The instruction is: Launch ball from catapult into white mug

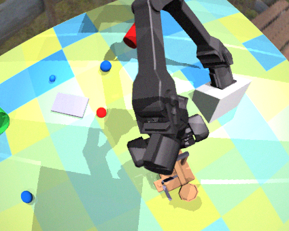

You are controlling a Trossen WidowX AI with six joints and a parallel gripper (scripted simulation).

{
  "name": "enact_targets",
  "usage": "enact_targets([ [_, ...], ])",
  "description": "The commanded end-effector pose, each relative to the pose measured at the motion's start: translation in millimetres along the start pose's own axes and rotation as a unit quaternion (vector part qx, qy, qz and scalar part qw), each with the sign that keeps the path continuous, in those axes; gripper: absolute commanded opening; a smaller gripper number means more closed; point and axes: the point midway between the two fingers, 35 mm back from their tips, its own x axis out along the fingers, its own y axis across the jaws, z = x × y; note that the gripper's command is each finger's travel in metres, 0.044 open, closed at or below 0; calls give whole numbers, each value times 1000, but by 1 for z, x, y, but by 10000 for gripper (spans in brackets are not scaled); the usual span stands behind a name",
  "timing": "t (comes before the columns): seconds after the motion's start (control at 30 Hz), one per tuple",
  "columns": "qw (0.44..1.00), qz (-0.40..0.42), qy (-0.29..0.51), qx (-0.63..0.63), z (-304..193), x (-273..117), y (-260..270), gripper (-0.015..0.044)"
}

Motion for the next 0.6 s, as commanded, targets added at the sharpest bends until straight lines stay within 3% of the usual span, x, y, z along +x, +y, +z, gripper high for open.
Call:
enact_targets([
  [0.0,997,7,7,-76,-28,-4,-6,0],
  [0.23,983,8,1,-182,-60,0,-15,0],
  [0.57,983,8,0,-184,-63,0,-10,0],
])
